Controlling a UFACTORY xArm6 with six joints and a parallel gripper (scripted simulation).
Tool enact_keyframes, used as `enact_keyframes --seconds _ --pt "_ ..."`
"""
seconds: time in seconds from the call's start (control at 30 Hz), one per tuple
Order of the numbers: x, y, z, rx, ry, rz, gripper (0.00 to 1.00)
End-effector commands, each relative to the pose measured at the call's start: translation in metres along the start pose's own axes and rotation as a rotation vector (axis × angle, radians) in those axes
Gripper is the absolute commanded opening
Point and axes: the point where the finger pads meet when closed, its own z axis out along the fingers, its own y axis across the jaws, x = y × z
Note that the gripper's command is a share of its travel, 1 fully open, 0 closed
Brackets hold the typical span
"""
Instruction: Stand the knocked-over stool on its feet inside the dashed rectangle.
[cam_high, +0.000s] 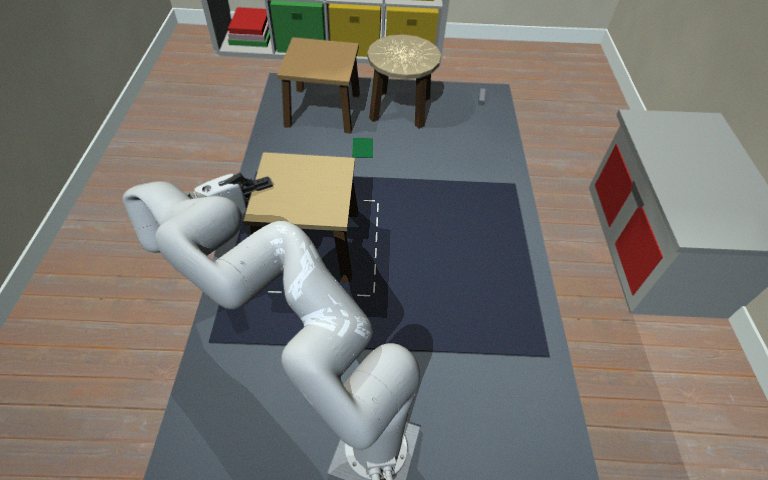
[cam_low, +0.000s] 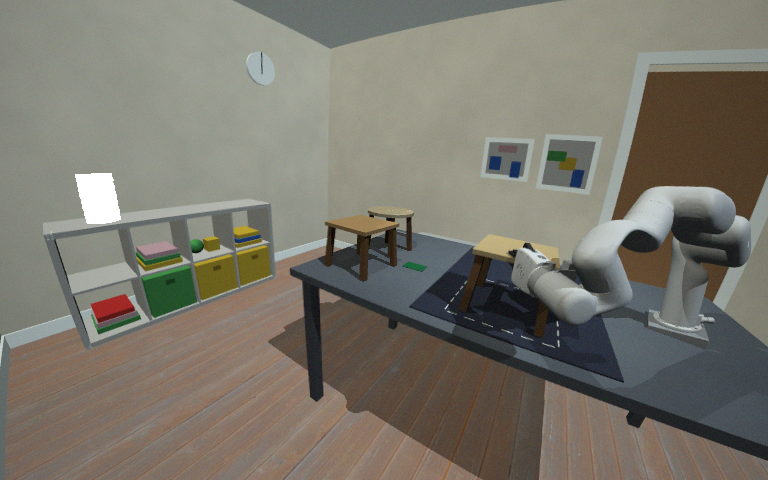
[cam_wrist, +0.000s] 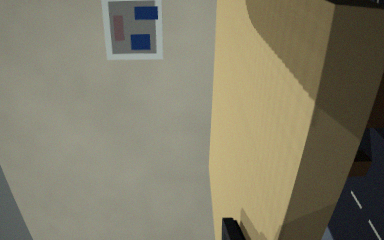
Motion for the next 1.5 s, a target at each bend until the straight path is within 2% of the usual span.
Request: enact_keyframes --seconds 0.0,0.1,0.13,1.47 --pt "-0.0006 -0.0024 -0.0003 -0.001 0.0 0.005 0.21" --pt "-0.0006 -0.0024 -0.0003 -0.001 0.0 0.005 0.21" --pt "-0.0006 -0.0024 -0.0003 -0.001 0.0 0.005 0.45" --pt "-0.0006 -0.0024 -0.005 -0.001 0.0 0.005 0.45"
